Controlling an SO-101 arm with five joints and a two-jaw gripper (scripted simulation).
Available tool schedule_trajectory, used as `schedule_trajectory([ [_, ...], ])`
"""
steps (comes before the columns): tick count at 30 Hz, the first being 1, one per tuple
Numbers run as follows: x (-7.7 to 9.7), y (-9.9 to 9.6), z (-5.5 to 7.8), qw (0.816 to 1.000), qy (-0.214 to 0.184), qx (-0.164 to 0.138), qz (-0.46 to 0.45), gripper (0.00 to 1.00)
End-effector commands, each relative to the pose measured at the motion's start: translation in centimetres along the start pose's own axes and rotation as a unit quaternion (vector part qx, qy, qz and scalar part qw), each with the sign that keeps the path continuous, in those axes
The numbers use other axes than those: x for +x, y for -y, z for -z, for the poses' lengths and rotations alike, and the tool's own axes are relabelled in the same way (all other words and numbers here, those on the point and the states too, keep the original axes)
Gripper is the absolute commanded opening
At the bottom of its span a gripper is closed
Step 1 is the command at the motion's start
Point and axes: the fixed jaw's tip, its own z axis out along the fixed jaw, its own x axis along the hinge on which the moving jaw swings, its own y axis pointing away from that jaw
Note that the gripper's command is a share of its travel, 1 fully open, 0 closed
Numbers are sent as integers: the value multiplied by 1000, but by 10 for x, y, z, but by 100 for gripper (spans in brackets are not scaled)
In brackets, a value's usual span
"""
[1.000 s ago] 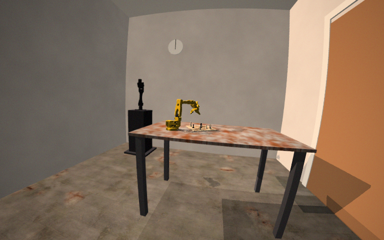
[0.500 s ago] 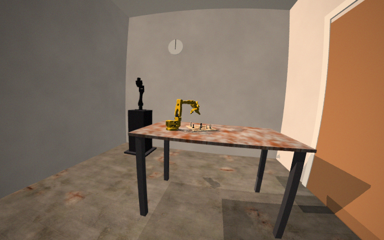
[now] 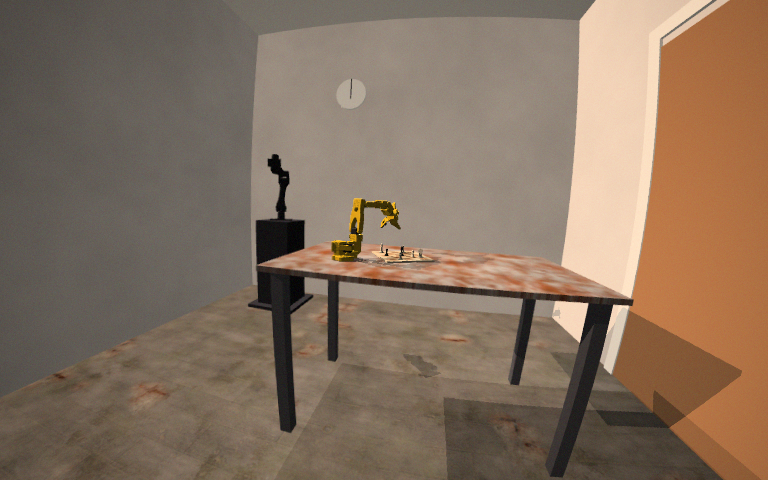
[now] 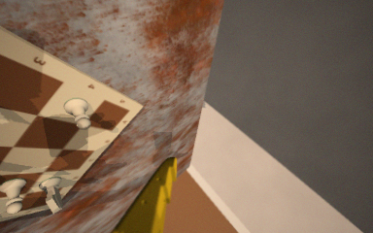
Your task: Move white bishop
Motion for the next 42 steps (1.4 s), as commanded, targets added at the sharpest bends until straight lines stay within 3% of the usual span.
schedule_trajectory([
  [1, 0, 1, 1, 1000, -1, 3, -1, 100],
  [12, 2, 3, 9, 1000, -4, 8, -1, 99],
  [18, 0, 1, 39, 1000, -5, 11, -1, 95],
  [19, 1, 1, 39, 1000, -5, 11, -1, 95],
  [21, -1, -2, 54, 1000, -5, 11, -1, 93],
  [23, -1, -2, 54, 1000, -5, 11, -1, 93],
  [34, -14, -27, 100, 1000, -2, 4, -1, 86],
  [40, -17, -32, 107, 1000, -1, 3, -1, 84],
  [42, -23, -44, 120, 1000, 0, 1, -1, 82],
])
